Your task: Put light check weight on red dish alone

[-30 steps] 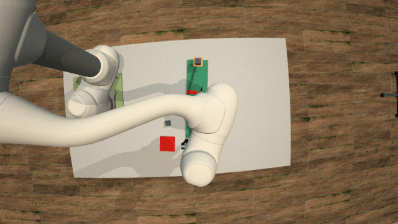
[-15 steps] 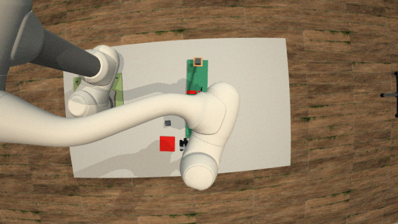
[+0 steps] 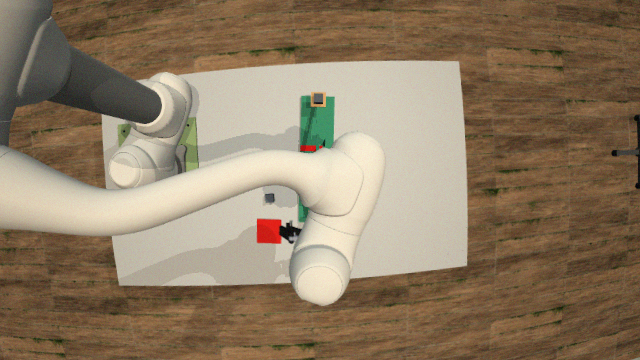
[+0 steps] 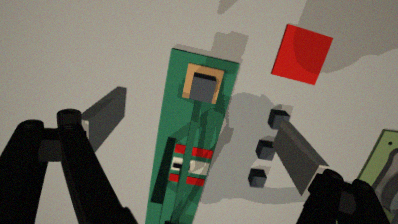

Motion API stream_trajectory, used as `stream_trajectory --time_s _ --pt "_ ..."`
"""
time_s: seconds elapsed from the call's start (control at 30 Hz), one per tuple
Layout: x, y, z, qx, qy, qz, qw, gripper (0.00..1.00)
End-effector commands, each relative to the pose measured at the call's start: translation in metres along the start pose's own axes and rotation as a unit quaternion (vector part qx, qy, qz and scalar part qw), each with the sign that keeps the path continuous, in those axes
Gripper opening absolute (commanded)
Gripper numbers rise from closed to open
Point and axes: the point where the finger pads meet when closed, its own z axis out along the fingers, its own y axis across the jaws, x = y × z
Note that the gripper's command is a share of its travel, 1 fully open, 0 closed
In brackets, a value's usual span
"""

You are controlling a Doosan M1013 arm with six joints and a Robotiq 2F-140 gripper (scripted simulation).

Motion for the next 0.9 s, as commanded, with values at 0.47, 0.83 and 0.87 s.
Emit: stream_trajectory --time_s 0.47,0.83,0.87 --pt "0.0 0.0 -0.056 0.0 0.0 0.0 1.0 1.0" --pt "0.0 0.0 -0.086 0.0 0.0 0.0 1.0 1.0" --pt "0.0 0.0 -0.086 0.0 0.0 0.0 1.0 1.0"
